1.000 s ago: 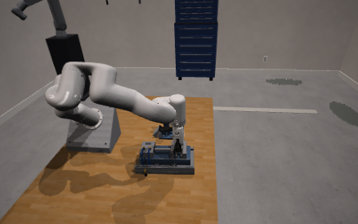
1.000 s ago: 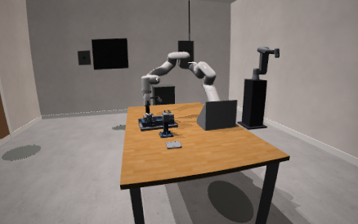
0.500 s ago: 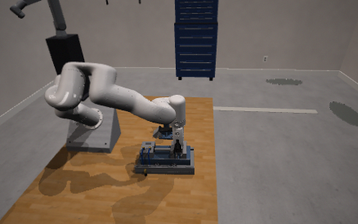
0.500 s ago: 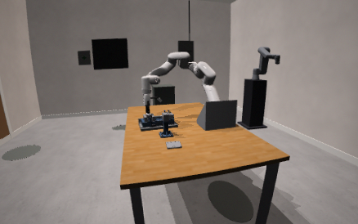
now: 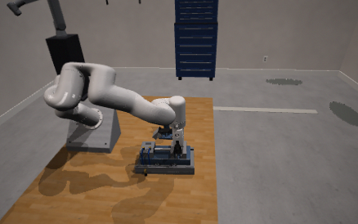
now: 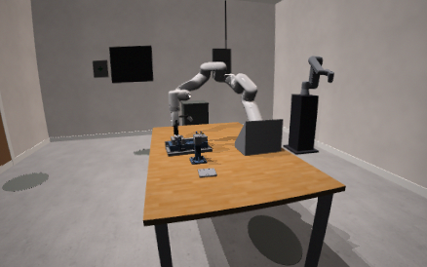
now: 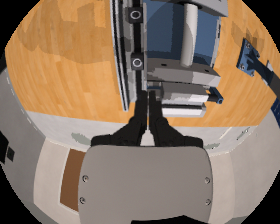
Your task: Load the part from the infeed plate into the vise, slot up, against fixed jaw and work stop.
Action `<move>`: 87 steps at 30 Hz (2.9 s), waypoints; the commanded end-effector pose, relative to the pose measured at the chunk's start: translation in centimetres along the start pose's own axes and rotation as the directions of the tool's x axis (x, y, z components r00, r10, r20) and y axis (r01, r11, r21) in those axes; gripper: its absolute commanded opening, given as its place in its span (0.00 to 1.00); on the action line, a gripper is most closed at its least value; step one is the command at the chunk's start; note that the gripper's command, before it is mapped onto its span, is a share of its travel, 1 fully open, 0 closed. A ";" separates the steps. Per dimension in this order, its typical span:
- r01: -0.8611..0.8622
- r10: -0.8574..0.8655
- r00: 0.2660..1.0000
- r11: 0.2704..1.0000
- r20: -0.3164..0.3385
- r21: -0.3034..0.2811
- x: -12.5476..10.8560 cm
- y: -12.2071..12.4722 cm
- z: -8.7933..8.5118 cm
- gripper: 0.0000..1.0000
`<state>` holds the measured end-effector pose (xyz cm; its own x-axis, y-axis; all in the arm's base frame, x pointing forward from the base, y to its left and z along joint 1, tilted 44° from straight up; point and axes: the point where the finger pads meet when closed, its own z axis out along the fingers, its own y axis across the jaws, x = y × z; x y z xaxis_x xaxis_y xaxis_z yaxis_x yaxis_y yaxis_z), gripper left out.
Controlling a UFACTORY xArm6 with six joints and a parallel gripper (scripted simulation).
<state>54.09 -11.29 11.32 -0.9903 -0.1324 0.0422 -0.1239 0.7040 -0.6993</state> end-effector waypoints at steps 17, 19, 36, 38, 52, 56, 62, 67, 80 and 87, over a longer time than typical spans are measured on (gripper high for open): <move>-0.002 0.002 1.000 1.000 0.004 0.000 -0.1 -0.1 -2.2 0.00; -0.002 0.002 1.000 1.000 0.004 0.000 -0.1 -0.1 -2.7 0.00; -0.002 0.002 1.000 1.000 0.004 0.000 -0.1 -0.1 -5.9 0.00; -0.002 0.002 1.000 1.000 0.004 0.000 -0.1 -0.1 -6.0 0.00; -0.002 0.002 1.000 1.000 0.004 0.000 -0.1 -0.1 -6.4 0.00; -0.002 0.002 1.000 1.000 0.004 0.000 -0.1 -0.1 -6.4 0.00; -0.008 0.008 1.000 1.000 0.004 0.000 -0.1 -0.1 -6.4 0.00; -0.106 0.106 0.994 0.994 0.004 0.000 0.1 0.2 -6.4 0.00; -0.467 0.467 0.884 0.884 0.004 -0.002 0.9 1.4 -6.4 0.00; -0.636 0.636 0.772 0.772 0.003 -0.003 1.4 2.1 -6.4 0.00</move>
<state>52.34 -5.89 14.65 -0.9126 0.2567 -0.3182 0.4049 0.6748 -0.6170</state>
